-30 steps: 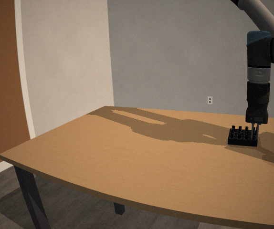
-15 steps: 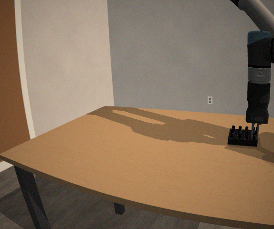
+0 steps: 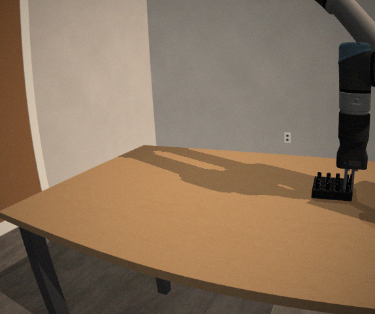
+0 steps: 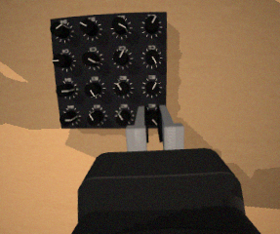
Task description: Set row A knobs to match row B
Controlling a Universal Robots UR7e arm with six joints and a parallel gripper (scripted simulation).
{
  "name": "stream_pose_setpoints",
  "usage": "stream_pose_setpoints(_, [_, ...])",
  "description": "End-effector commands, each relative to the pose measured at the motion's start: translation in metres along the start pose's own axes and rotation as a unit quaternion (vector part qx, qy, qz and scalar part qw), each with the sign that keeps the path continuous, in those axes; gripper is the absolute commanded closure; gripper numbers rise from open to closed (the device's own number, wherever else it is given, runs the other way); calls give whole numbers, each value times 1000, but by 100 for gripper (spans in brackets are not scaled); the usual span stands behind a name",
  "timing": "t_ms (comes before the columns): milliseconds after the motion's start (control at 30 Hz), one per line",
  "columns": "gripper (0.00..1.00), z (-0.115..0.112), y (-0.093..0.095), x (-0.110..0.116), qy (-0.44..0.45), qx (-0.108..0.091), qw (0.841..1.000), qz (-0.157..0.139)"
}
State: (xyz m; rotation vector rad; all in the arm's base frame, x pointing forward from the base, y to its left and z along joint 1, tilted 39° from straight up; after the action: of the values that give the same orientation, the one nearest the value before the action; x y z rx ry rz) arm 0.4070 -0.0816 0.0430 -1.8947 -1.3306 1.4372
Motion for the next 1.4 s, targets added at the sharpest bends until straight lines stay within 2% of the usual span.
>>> stream_pose_setpoints(0, [70,0,0,0,0,0,1000,0])
stream_pose_setpoints(33, [54,0,0,0,0,0,1000,0])
stream_pose_setpoints(800, [54,0,-2,0,0,0,1000,0])
stream_pose_setpoints(967, [54,0,-6,0,0,0,1000,0])
stream_pose_setpoints(1367, [54,0,-36,0,0,0,1000,0])
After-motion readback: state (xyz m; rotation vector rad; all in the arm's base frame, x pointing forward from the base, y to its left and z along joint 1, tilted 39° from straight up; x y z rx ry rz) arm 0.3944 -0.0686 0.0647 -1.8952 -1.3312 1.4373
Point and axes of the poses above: the point where the finger pads meet when closed, its own y axis out along the fingers, its own z axis across the jaws, x = y × z, the point moved 9 cm from there along -y, back along the fingers, and after that the axes turned 6 degrees about -y, right-handed, at the moved point
